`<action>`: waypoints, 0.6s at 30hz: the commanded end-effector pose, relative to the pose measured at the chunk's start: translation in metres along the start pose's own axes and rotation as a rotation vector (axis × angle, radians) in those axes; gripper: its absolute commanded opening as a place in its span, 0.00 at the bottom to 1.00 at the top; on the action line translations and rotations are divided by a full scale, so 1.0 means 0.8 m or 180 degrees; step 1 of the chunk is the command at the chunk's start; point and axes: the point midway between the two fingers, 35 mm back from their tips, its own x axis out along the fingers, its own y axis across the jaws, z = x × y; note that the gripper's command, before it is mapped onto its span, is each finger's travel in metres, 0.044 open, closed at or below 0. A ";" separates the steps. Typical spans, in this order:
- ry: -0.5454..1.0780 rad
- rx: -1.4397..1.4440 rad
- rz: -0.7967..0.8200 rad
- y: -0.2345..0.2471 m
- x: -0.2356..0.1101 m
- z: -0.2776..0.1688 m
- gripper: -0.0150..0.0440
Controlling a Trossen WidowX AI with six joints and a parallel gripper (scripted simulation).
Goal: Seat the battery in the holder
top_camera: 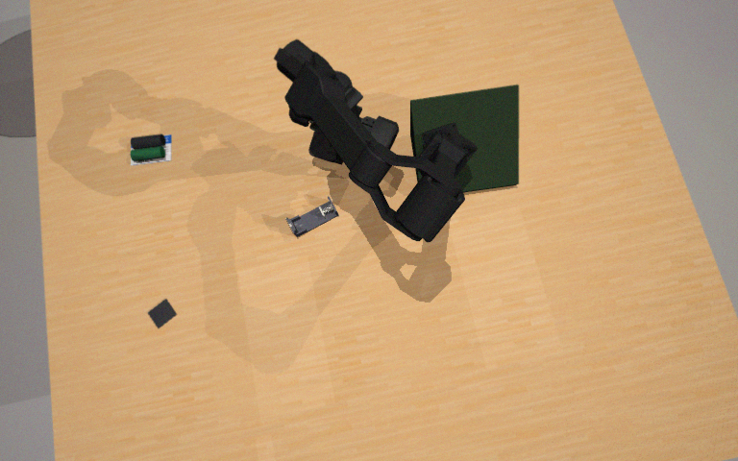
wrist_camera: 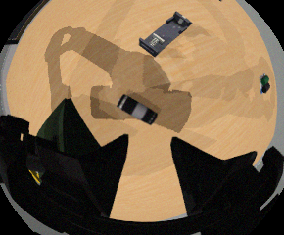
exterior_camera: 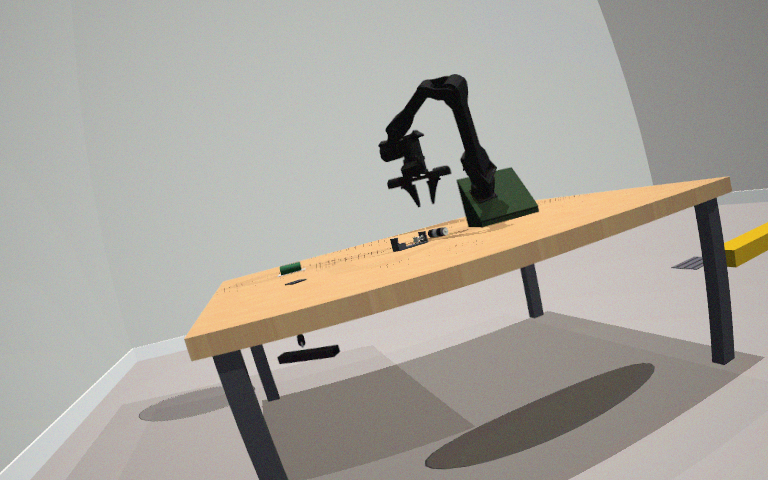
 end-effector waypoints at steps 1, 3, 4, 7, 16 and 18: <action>-0.0023 -0.2278 -0.0002 0.014 0.037 0.007 0.67; -0.0026 -0.2975 -0.0002 0.018 0.047 0.008 0.67; -0.0028 -0.3260 -0.0002 0.020 0.051 0.009 0.67; -0.0029 -0.3488 -0.0002 0.022 0.055 0.009 0.67; -0.0029 -0.3488 -0.0002 0.022 0.055 0.009 0.67; -0.0029 -0.3488 -0.0002 0.022 0.055 0.009 0.67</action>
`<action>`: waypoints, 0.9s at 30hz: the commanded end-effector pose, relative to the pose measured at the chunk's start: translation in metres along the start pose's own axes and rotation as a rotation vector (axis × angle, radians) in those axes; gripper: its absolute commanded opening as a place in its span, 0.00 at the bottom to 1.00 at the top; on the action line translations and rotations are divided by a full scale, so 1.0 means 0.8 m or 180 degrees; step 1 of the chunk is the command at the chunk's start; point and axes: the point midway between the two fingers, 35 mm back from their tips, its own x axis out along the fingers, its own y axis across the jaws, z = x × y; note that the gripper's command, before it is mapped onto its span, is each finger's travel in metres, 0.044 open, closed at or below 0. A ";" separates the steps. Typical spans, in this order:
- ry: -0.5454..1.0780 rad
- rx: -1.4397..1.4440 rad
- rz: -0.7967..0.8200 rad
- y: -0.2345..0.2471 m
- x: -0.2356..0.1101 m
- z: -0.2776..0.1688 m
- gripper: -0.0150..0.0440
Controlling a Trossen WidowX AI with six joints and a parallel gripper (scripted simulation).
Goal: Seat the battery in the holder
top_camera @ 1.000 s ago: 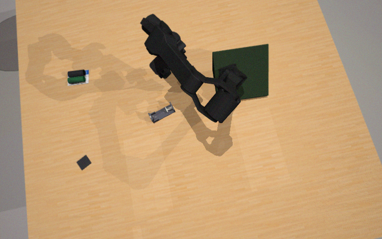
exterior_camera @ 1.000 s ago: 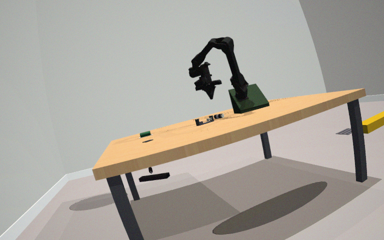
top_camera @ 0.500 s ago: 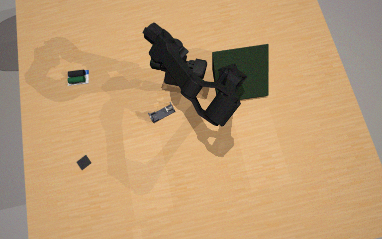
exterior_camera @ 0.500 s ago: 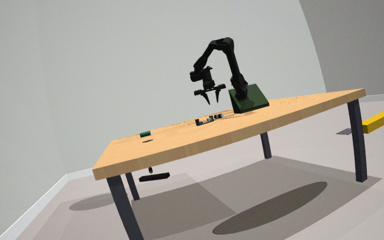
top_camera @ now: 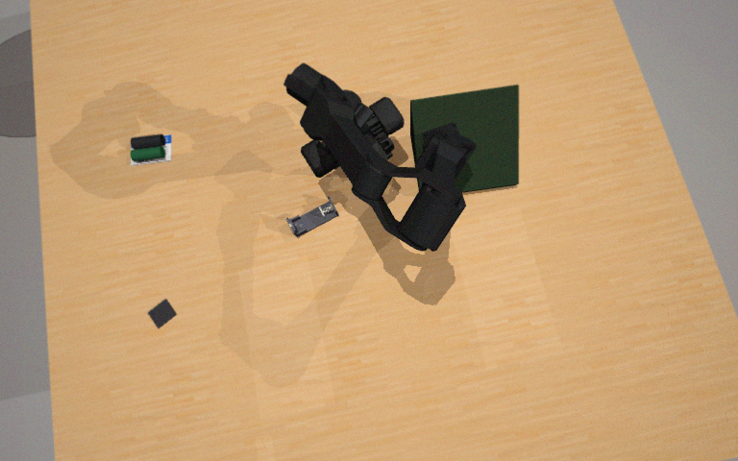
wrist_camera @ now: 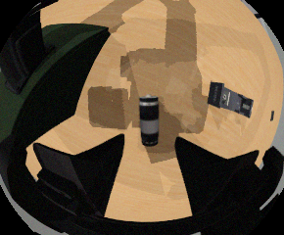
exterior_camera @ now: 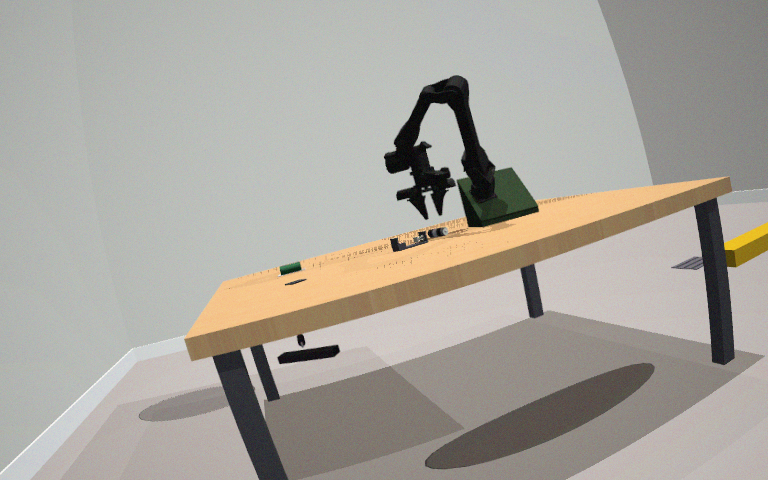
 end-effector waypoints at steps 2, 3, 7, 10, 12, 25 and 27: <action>-0.0007 -0.0355 -0.0022 0.000 0.005 0.004 0.67; -0.0007 -0.0355 -0.0022 0.000 0.005 0.004 0.67; -0.0007 -0.0355 -0.0022 0.000 0.005 0.004 0.67; -0.0007 -0.0351 -0.0022 -0.001 0.007 0.004 0.67; -0.0007 -0.0343 -0.0023 -0.001 0.009 0.003 0.67; -0.0005 -0.0336 -0.0023 -0.002 0.035 0.002 0.67; -0.0004 -0.0338 -0.0023 -0.002 0.039 0.002 0.67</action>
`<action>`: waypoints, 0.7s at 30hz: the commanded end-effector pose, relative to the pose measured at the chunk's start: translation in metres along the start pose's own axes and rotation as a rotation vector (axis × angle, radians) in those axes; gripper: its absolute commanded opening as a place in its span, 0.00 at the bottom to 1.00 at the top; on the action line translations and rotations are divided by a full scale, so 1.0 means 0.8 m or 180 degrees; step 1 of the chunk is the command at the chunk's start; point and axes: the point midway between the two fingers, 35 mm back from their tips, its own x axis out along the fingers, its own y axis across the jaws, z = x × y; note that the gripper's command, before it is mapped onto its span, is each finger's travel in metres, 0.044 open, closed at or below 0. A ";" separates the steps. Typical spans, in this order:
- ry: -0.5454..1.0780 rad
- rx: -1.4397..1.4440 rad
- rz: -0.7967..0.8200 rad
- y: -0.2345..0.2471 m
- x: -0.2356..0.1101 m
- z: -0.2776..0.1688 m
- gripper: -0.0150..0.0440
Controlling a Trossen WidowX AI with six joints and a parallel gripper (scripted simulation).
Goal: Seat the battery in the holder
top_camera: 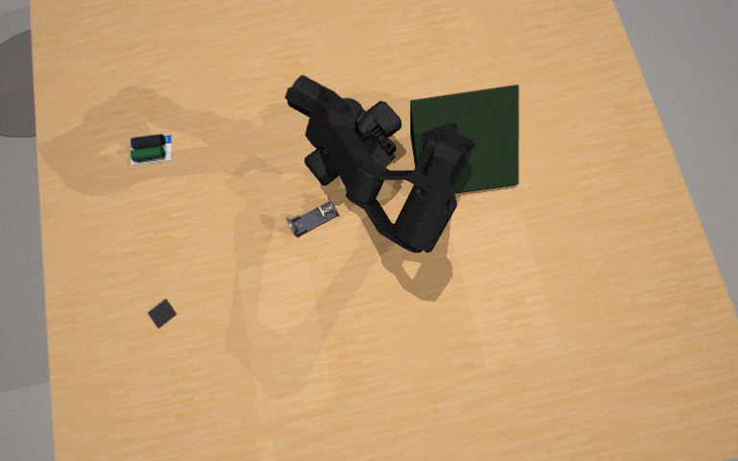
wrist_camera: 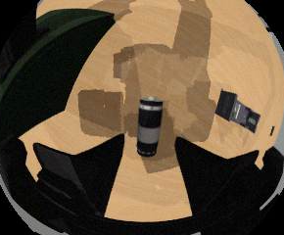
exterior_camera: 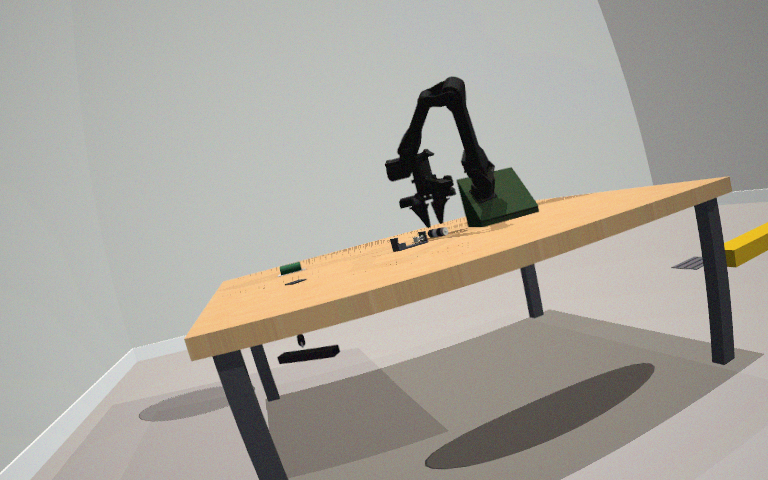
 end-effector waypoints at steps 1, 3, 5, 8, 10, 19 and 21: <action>-0.0024 0.0016 -0.0007 0.000 0.011 0.002 0.67; -0.0025 0.0014 -0.0007 0.000 0.015 0.002 0.67; -0.0025 0.0012 -0.0008 0.000 0.019 0.002 0.67; -0.0027 0.0008 -0.0008 0.000 0.025 0.003 0.67; -0.0028 0.0005 -0.0009 0.001 0.029 0.003 0.67; -0.0033 -0.0001 -0.0010 0.001 0.038 0.005 0.54; -0.0033 -0.0001 -0.0010 0.001 0.038 0.005 0.45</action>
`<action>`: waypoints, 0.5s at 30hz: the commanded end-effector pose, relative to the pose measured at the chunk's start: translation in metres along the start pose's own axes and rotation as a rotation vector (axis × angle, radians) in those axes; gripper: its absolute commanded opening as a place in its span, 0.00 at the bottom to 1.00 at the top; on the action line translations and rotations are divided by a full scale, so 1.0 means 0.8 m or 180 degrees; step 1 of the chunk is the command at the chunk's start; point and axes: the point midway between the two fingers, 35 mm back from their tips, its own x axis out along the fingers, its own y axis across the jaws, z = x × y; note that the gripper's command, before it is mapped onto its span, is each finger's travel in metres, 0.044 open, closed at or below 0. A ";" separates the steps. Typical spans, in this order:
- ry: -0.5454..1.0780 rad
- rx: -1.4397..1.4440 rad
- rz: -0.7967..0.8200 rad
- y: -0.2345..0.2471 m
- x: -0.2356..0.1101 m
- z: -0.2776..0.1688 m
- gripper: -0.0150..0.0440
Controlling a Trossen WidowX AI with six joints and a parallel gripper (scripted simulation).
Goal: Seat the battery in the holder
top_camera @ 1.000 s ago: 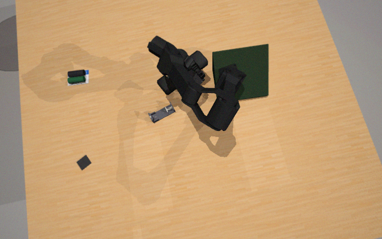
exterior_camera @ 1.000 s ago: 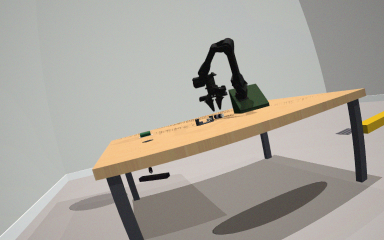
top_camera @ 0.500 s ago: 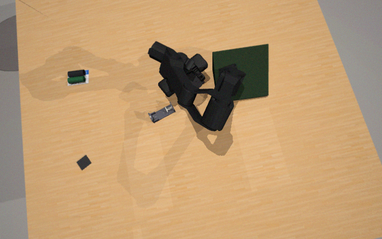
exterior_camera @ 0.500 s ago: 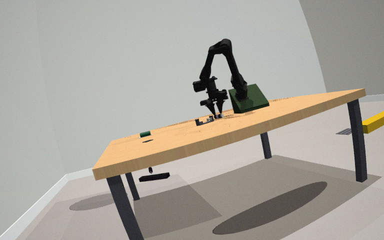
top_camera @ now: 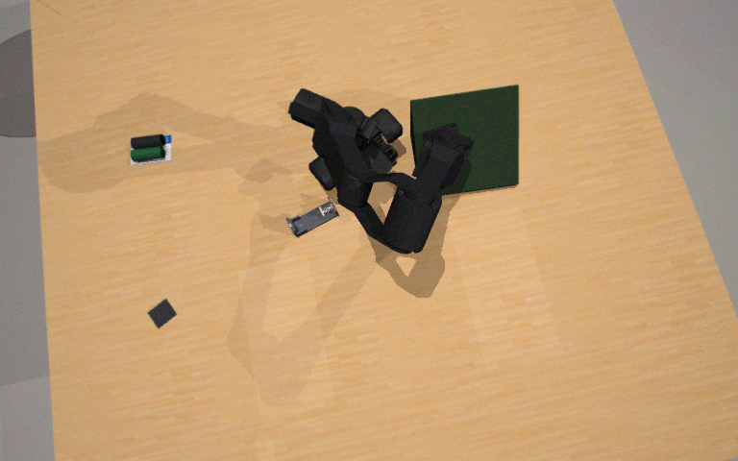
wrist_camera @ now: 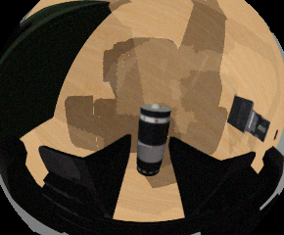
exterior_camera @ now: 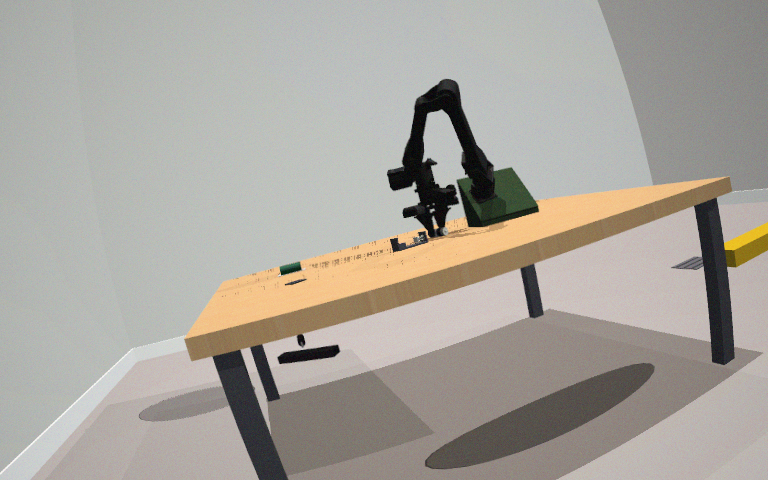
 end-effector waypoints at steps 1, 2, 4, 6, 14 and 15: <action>-0.0016 0.0015 -0.0012 0.000 0.002 0.001 0.44; -0.0016 0.0015 -0.0012 0.000 0.002 0.001 0.42; -0.0016 0.0015 -0.0012 0.000 0.002 0.001 0.40; -0.0016 0.0015 -0.0012 0.000 0.002 0.001 0.39; -0.0006 0.0017 -0.0007 -0.001 -0.019 -0.001 0.39; -0.0004 0.0018 -0.0006 -0.001 -0.029 -0.001 0.39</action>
